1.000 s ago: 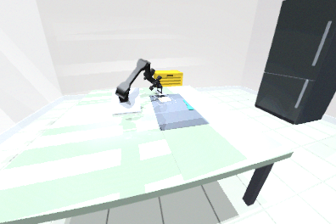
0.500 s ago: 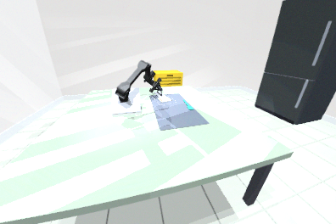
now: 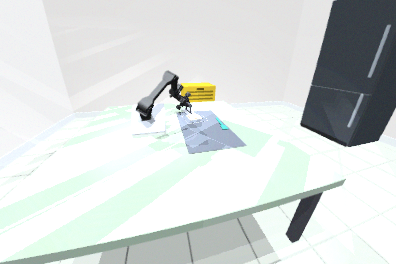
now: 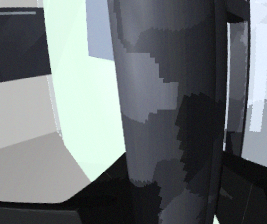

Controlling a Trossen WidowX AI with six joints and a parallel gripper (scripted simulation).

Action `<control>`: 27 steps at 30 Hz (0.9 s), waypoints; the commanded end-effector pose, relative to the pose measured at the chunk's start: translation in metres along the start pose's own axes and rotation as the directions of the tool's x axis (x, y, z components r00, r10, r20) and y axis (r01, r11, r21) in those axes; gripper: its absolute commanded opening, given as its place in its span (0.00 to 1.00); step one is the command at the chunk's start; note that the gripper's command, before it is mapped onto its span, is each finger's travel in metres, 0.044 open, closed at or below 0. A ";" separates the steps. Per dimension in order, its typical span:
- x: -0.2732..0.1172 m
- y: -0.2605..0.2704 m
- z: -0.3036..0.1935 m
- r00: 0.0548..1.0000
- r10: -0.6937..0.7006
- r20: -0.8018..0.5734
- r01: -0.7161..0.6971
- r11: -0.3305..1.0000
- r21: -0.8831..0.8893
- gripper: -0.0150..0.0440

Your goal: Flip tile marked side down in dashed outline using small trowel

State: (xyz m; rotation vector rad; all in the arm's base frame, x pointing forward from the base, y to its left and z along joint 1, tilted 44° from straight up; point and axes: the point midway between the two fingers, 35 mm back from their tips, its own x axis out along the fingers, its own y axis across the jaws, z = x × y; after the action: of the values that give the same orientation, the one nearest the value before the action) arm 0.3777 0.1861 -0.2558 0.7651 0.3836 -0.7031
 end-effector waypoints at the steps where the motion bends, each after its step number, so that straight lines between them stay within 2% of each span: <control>1: 0.001 0.001 0.009 1.000 -0.002 0.005 0.002 1.000 0.007 0.25; 6: 0.001 0.002 0.013 1.000 -0.002 0.005 0.002 1.000 0.007 0.25; 21: -0.026 0.033 -0.021 1.000 -0.001 0.002 0.001 1.000 0.010 0.25; 27: -0.021 0.053 0.011 1.000 -0.019 0.002 0.019 0.999 0.040 0.25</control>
State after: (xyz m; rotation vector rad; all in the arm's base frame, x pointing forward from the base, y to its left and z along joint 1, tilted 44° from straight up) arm 0.3832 0.2171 -0.2346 0.7606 0.3951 -0.7304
